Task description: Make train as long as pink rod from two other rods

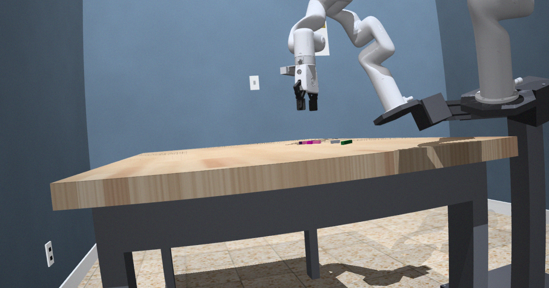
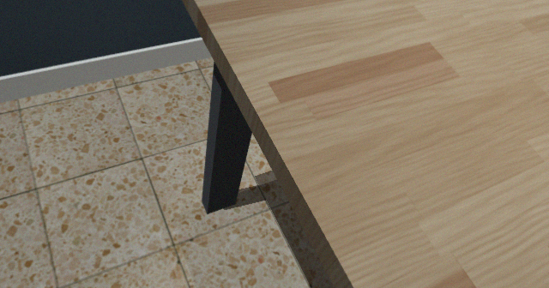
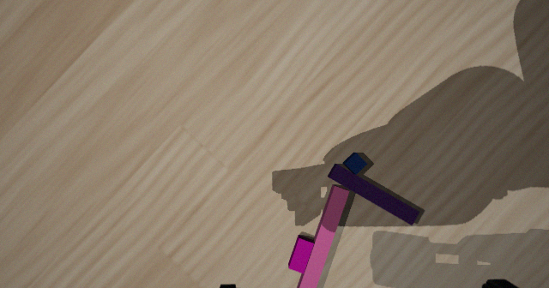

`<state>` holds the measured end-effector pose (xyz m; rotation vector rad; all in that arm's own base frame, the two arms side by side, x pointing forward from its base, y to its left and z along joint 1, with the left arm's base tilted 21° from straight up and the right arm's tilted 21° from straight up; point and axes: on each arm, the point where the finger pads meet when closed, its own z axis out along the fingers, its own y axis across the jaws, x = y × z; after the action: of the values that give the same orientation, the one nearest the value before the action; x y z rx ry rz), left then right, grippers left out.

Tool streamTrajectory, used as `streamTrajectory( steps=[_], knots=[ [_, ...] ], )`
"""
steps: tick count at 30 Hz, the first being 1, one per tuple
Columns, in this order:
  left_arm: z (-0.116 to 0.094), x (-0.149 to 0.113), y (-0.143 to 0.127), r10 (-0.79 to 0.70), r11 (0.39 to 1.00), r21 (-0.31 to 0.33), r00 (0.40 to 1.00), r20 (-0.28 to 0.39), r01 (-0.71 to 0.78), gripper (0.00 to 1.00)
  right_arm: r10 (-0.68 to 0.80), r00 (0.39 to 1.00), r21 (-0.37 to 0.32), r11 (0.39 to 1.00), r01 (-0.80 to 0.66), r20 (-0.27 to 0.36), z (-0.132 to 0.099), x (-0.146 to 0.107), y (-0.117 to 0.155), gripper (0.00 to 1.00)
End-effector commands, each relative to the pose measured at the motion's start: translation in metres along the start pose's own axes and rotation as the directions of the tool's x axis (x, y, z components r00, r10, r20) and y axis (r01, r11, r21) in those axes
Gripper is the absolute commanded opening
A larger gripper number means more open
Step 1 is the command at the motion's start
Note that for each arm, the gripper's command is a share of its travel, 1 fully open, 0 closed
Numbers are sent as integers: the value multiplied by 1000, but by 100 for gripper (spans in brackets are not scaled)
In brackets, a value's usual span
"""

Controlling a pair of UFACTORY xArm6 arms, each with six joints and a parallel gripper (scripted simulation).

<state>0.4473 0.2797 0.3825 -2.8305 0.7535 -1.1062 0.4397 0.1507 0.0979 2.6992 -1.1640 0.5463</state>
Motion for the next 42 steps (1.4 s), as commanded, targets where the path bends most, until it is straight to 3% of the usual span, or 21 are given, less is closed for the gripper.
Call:
streamTrajectory(
  steps=[1,5,7,9,15,22,24,27,39,41,42],
  knots=[
    [-27,-36,-9,-160,986,50,985,67,157,100,-15,1000,-5,1000,15,20,3,-38,35,100],
    [-48,-66,-14,-295,953,103,950,105,284,100,-23,999,-13,1000,23,31,6,-53,51,100],
    [-48,-66,-14,-295,953,103,950,105,284,100,-23,999,-13,1000,23,31,6,-53,51,100],
    [-66,-92,-16,-407,909,154,904,129,388,100,-23,999,-14,1000,24,32,6,-54,52,100],
    [-97,-133,-14,-582,805,246,800,146,540,100,-23,999,-14,1000,24,32,6,-54,52,100],
    [-136,-184,-6,-771,620,369,623,128,692,100,-23,999,-14,1000,24,32,6,-54,52,100],
    [-136,-184,-6,-771,620,369,623,128,692,100,-23,999,-14,1000,24,32,6,-54,52,100],
    [-160,-213,2,-862,486,440,499,94,755,100,-23,999,-14,1000,24,32,6,-54,52,100],
    [-226,-288,41,-990,40,597,112,-84,801,100,-23,999,-14,1000,24,32,6,-54,52,100],
    [-226,-288,41,-990,40,597,112,-84,801,100,-23,999,-14,1000,24,32,6,-54,52,100],
    [-232,-294,46,-992,-4,607,76,-106,795,100,-23,999,-14,1000,24,32,6,-54,52,100]
  ],
)
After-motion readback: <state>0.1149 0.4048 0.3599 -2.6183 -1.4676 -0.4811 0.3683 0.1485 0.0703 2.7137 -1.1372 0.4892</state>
